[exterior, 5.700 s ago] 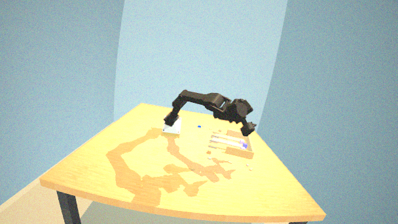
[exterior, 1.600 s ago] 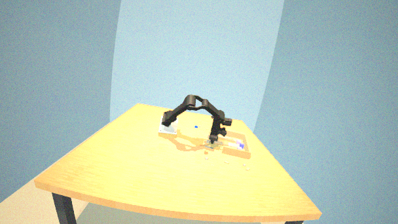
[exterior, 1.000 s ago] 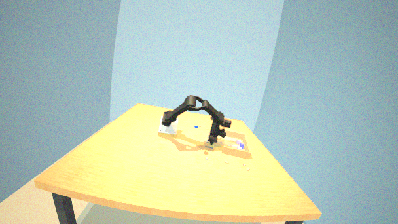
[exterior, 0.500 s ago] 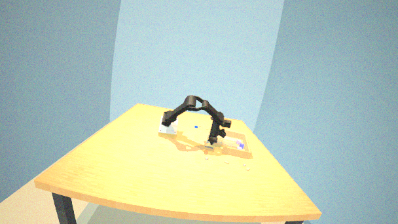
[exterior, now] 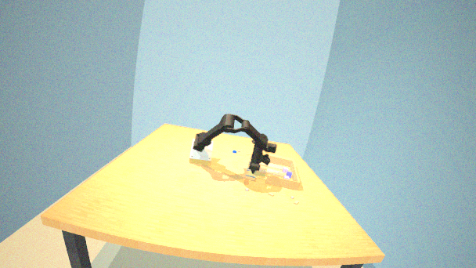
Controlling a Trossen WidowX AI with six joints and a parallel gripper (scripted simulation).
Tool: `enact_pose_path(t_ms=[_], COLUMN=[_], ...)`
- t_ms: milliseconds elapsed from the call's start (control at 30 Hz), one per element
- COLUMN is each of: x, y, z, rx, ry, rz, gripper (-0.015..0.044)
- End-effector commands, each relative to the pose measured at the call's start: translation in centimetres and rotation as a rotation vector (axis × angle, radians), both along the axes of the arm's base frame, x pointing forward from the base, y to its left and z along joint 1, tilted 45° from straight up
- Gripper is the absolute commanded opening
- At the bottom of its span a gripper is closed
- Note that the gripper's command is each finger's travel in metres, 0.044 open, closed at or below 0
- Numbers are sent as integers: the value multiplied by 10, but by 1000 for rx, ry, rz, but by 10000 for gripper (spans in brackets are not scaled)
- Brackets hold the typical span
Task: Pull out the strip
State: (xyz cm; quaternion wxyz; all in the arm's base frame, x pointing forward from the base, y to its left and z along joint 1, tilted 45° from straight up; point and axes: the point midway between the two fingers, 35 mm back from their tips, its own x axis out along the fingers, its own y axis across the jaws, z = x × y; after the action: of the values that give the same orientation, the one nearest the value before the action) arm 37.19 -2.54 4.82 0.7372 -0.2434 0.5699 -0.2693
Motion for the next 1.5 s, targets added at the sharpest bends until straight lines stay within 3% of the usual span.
enact_pose_path(t_ms=[0,833,1467], x=[0,1,-27], y=[-1,-3,-4], z=[-2,-4,-11], rx=[1,1,1], ry=[7,7,9], rz=[2,2,2], gripper=[0,0,0])
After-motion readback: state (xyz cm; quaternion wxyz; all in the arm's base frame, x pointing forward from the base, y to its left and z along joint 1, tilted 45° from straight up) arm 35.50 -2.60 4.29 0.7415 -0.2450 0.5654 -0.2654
